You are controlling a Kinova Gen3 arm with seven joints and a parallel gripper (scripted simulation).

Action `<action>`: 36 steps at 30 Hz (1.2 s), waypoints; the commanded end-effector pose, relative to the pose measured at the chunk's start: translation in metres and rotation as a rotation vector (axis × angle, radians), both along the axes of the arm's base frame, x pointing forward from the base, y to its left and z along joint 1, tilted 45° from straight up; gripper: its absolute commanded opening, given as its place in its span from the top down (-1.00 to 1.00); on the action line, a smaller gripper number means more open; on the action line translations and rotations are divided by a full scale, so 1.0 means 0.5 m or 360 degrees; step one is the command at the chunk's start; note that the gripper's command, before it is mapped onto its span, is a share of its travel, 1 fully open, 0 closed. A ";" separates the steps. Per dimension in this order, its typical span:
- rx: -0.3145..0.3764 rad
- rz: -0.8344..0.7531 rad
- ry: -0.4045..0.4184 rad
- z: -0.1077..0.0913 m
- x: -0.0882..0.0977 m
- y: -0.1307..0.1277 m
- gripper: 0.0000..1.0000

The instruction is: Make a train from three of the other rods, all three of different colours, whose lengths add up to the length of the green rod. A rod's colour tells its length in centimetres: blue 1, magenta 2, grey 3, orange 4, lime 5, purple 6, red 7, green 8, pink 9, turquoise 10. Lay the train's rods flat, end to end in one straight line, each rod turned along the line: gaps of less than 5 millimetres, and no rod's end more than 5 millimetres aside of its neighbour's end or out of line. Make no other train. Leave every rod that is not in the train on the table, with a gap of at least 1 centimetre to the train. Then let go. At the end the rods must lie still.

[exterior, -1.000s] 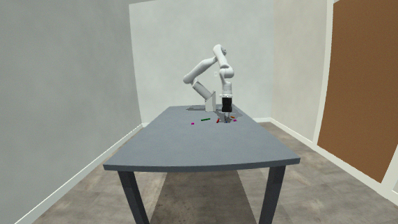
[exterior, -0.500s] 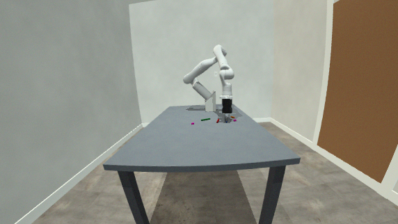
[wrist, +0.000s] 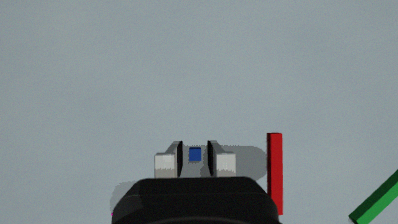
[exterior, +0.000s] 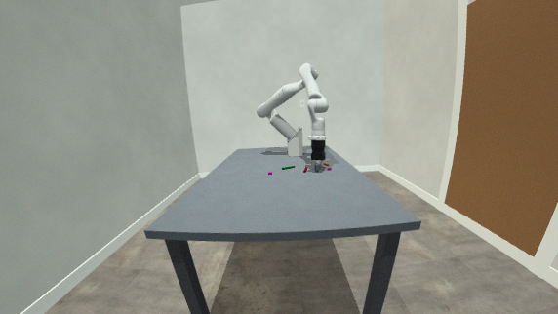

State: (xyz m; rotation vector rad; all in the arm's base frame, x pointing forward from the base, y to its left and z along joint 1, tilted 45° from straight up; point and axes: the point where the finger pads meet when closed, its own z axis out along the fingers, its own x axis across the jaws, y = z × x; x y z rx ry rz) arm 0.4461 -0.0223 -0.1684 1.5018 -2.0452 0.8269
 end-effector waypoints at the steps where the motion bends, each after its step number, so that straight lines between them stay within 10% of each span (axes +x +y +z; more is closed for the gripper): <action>1: 0.0002 0.0002 -0.0002 0.001 0.001 0.002 -0.07; 32: 0.0002 0.0002 -0.0002 0.001 0.001 0.002 -0.07; 33: 0.0002 0.0002 -0.0002 0.001 0.001 0.002 0.52; 36: 0.0002 0.0002 -0.0002 0.001 0.001 0.002 0.52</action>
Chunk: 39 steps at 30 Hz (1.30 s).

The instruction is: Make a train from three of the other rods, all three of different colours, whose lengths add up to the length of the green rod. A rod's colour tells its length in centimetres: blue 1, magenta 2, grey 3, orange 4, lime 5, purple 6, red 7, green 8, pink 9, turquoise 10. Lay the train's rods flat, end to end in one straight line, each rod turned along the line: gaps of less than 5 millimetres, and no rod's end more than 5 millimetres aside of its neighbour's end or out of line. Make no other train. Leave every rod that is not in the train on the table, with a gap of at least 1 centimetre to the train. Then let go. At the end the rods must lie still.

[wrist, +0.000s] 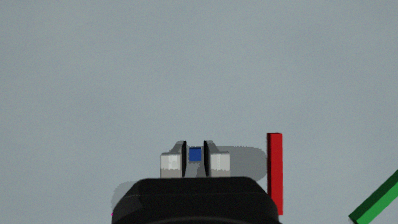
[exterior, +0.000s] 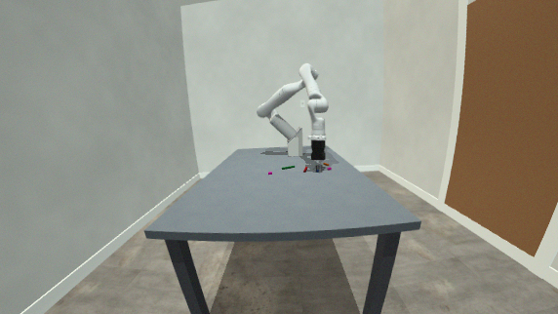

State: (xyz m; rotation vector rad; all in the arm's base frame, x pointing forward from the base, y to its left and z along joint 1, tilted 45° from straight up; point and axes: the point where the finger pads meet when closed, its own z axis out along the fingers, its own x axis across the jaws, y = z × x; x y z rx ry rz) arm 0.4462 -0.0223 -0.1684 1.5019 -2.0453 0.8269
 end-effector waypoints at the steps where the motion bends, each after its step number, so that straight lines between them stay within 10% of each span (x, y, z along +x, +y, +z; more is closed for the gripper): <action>1: 0.0002 0.0002 -0.0002 0.001 0.001 0.002 0.52; 39: 0.0002 0.0002 -0.0002 0.042 0.002 0.042 0.52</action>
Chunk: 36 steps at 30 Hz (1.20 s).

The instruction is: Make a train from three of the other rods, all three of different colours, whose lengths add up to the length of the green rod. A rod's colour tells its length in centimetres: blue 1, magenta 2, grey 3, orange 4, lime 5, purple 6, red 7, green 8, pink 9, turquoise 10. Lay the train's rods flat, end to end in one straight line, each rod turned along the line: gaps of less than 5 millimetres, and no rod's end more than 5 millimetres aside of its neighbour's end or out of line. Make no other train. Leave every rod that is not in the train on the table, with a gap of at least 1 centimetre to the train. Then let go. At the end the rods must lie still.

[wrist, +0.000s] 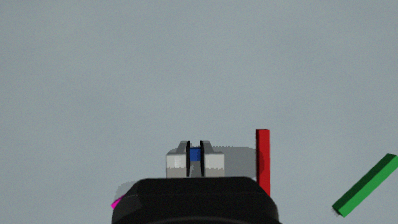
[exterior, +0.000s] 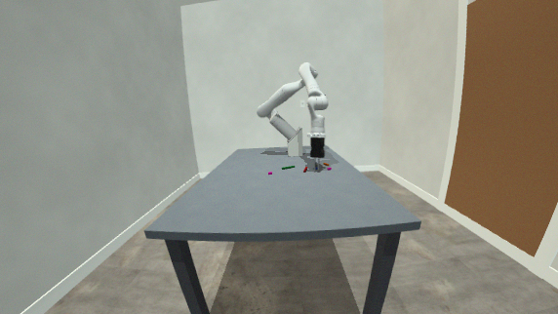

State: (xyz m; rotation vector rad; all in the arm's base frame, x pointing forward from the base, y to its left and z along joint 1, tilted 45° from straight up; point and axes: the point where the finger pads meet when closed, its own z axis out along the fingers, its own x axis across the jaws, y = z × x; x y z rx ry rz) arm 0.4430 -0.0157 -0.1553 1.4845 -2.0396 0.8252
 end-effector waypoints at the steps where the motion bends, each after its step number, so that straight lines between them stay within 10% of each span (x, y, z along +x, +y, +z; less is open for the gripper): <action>1: 0.0018 0.0020 -0.0013 0.026 0.009 0.040 0.52; 14: 0.0018 0.0020 -0.0013 0.114 0.011 0.127 0.52; 36: 0.0025 0.0077 0.0016 0.159 0.005 0.099 0.52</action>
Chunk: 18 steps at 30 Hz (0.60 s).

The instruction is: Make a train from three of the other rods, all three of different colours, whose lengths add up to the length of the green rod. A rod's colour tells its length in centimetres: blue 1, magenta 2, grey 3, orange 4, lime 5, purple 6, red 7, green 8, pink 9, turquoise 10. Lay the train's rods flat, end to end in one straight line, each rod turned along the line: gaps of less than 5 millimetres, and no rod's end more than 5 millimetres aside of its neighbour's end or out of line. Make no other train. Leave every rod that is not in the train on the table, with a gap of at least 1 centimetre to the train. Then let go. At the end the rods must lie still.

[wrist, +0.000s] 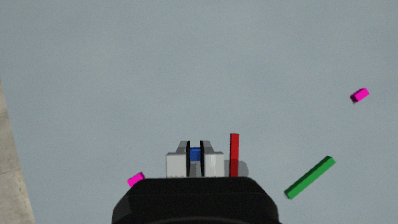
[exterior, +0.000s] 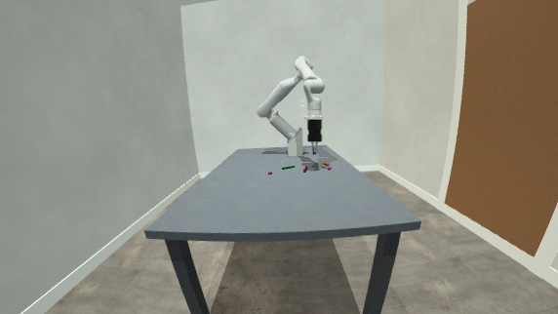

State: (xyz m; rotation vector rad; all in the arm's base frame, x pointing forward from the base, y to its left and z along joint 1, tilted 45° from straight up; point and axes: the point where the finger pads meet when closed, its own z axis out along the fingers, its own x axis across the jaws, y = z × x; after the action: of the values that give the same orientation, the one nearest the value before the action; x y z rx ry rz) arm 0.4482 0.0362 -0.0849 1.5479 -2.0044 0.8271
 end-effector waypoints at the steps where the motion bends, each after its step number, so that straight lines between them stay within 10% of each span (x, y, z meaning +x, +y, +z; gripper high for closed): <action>1: 0.0015 0.0009 0.0004 0.028 -0.008 -0.013 0.52; 18: 0.0011 0.0305 0.0286 0.205 -0.151 -0.184 0.52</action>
State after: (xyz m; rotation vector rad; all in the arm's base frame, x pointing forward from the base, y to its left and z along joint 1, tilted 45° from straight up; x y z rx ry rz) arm 0.3895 -0.0532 0.0077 1.7643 -1.7328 0.7566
